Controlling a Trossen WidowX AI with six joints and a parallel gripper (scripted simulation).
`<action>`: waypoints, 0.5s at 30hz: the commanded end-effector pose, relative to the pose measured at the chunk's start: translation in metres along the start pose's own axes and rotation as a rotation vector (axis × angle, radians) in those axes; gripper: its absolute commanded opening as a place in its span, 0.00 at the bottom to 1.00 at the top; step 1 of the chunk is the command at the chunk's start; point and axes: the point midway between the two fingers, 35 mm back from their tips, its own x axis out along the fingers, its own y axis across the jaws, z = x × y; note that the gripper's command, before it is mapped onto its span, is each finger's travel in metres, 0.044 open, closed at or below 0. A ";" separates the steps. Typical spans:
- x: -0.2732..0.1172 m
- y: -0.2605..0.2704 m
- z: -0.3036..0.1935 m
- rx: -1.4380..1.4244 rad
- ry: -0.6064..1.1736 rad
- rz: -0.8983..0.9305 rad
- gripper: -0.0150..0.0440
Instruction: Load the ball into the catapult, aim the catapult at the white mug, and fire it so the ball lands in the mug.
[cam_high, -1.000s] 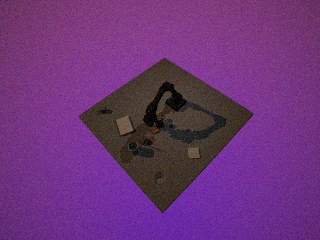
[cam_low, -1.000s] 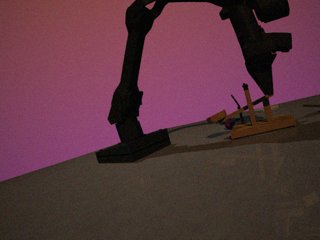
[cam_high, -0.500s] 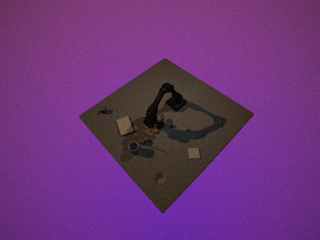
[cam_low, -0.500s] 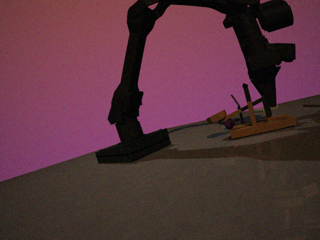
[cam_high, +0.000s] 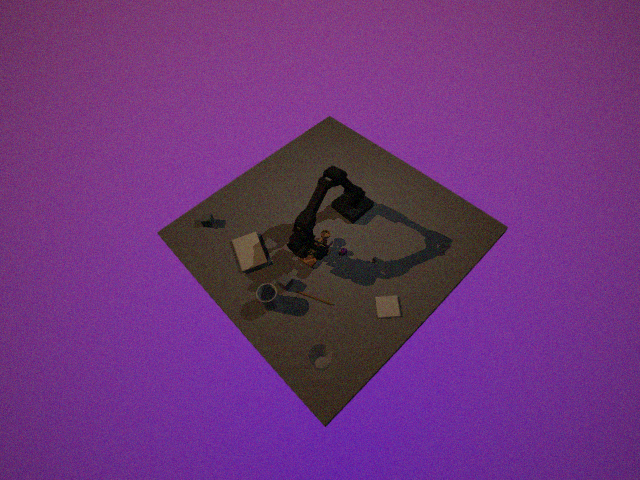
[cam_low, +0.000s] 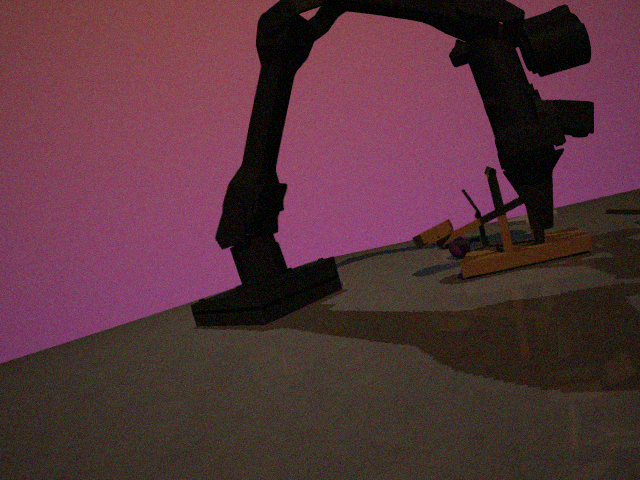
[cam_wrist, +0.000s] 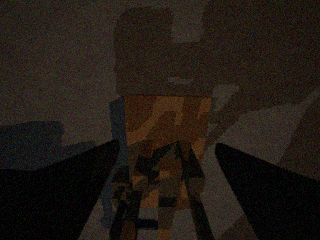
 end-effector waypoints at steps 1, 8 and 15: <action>0.000 0.000 0.000 0.000 0.000 0.000 0.87; 0.000 0.000 0.000 0.000 0.000 0.000 0.56; 0.000 0.000 0.000 0.000 0.000 0.000 0.44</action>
